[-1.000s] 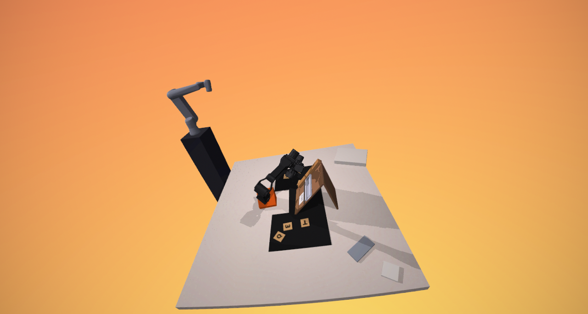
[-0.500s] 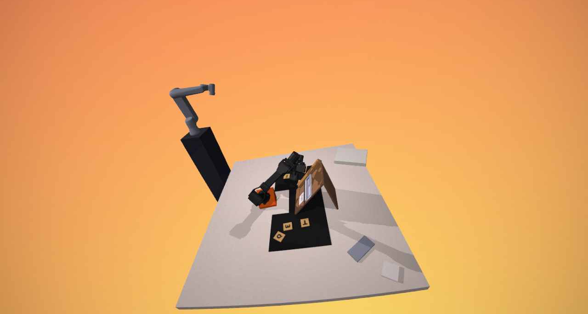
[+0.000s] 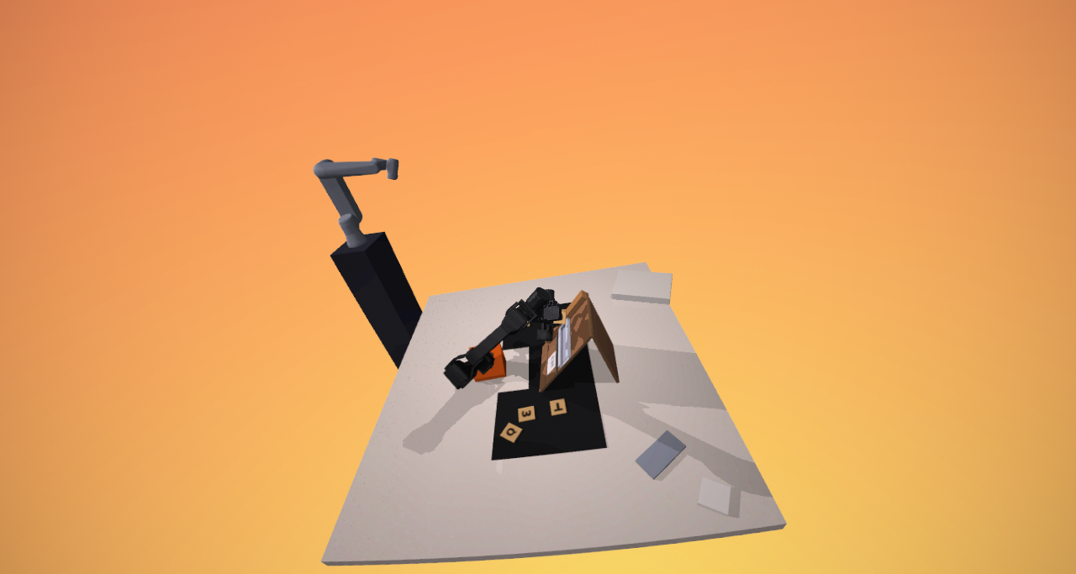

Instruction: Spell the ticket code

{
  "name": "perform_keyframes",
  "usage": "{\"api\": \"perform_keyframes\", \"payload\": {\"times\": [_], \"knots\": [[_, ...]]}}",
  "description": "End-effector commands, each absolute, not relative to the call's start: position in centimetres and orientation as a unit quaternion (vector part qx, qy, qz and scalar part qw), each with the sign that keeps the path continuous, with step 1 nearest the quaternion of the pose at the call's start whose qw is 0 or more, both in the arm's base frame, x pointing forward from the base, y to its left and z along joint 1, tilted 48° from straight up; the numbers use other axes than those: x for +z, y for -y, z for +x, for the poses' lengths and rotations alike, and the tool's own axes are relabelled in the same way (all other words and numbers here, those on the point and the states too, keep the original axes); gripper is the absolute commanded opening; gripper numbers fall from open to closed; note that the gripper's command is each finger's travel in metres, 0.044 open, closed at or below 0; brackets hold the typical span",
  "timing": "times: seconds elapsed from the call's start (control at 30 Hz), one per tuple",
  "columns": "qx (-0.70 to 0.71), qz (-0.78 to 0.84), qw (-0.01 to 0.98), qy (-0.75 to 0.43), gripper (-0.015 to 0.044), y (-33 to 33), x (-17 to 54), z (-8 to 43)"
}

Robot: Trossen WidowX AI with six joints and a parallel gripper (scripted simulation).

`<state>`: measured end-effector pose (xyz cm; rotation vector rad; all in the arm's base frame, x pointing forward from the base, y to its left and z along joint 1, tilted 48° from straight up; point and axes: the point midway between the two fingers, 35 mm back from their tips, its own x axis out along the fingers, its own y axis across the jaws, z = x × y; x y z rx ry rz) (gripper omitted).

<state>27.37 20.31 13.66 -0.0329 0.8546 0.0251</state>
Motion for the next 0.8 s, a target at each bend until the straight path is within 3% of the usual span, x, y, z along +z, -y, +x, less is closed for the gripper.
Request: {"api": "perform_keyframes", "payload": {"times": [0.0, 0.77], "knots": [[0.025, -0.054, 0.917, -0.395, 0.0000, -19.0, 15.1, 27.7], [0.020, -0.220, 0.933, -0.286, 0.0000, -9.7, 22.8, 28.0]]}}
